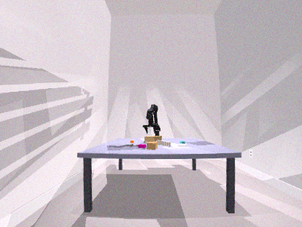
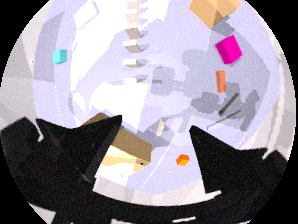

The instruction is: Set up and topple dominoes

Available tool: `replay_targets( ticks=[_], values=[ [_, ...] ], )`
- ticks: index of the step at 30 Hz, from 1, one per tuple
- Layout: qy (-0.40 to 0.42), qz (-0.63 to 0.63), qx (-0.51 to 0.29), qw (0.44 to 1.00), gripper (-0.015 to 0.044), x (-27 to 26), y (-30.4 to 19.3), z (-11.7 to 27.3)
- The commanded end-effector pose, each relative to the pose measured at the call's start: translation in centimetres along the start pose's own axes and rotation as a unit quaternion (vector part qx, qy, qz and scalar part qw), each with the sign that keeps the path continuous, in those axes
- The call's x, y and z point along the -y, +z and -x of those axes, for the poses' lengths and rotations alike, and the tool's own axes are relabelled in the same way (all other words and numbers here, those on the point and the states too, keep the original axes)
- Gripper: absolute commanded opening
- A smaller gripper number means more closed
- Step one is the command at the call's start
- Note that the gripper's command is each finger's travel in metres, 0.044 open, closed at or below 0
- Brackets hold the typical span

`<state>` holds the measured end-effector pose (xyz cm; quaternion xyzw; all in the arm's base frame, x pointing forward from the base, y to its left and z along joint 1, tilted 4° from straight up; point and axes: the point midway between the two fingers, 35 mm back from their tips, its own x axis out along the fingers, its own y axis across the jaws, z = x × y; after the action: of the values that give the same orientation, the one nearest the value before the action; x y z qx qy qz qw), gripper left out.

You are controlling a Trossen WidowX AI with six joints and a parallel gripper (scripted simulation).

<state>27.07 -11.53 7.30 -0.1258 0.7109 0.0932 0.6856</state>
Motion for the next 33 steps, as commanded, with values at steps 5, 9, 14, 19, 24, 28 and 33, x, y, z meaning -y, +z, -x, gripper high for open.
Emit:
replay_targets(
  ticks=[5,9,14,19,24,28,33],
  values=[
    [0.000,-0.046,-0.009,0.999,0.0440,3.2,-5.6,-3.5],
    [0.000,-0.046,-0.009,0.999,0.0440,3.2,-5.5,-4.2],
    [0.000,-0.046,-0.009,0.999,0.0440,3.1,-5.6,-9.3],
    [0.000,-0.046,-0.009,0.999,0.0440,2.8,-5.6,-10.0],
    [0.000,-0.046,-0.009,0.999,0.0440,2.8,-5.6,-10.6],
    [0.000,-0.046,-0.009,0.999,0.0440,2.8,-5.6,-11.3],
    [0.000,-0.046,-0.009,0.999,0.0440,2.8,-5.6,-11.5]
  ],
)
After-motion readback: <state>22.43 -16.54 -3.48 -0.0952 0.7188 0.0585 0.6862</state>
